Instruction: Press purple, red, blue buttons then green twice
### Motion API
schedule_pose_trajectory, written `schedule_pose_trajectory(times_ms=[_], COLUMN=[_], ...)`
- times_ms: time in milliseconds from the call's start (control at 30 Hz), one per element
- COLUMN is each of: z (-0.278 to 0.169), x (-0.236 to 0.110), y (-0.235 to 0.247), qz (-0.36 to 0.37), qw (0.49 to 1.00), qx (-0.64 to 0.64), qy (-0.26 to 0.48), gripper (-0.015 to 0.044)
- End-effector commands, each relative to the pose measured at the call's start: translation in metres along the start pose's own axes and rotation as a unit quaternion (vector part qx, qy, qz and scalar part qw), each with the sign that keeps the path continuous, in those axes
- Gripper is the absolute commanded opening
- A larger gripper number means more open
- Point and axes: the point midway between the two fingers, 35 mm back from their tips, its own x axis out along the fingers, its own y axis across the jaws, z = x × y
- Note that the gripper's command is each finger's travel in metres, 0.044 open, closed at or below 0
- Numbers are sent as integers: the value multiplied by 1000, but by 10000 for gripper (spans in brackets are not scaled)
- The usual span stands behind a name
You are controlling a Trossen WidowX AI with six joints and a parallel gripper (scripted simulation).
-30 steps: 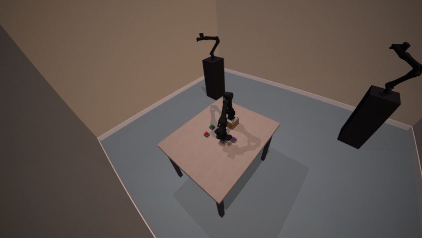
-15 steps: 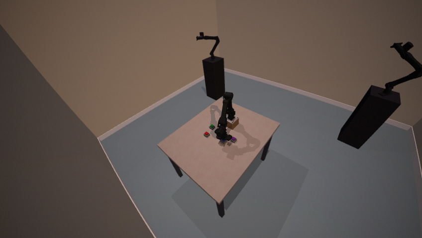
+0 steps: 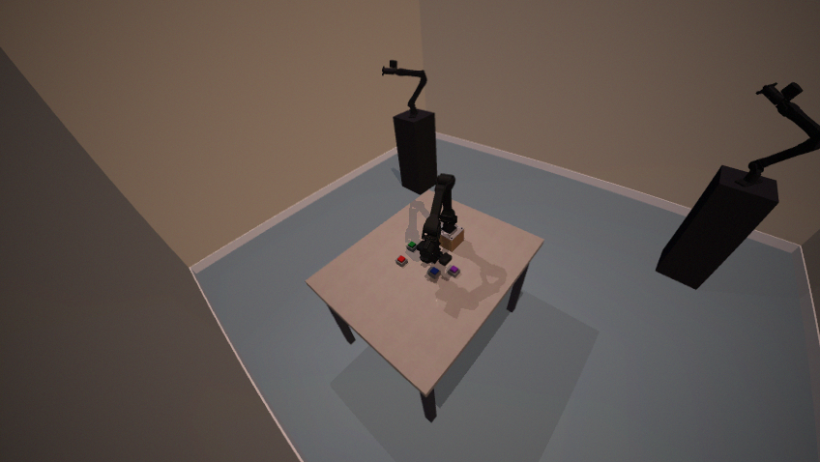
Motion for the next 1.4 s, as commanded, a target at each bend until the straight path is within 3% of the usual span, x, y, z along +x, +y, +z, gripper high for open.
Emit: schedule_pose_trajectory(times_ms=[0, 200, 500, 867, 1100, 1233, 1367], z=[4, 5, -1, -65, -70, -68, -69], x=[-36, -36, -36, -34, -32, 18, 28], y=[1, -7, -119, -226, -231, -233, -232], qz=[4, 4, -3, -7, -8, -7, -7], qw=[1000, 1000, 1000, 1000, 1000, 1000, 1000], qx=[0, 0, 0, 0, 0, 0, 0], qy=[-17, -17, -15, -13, -13, -13, -13], gripper=[20, 20, 20, 20, 20, 20, 20])
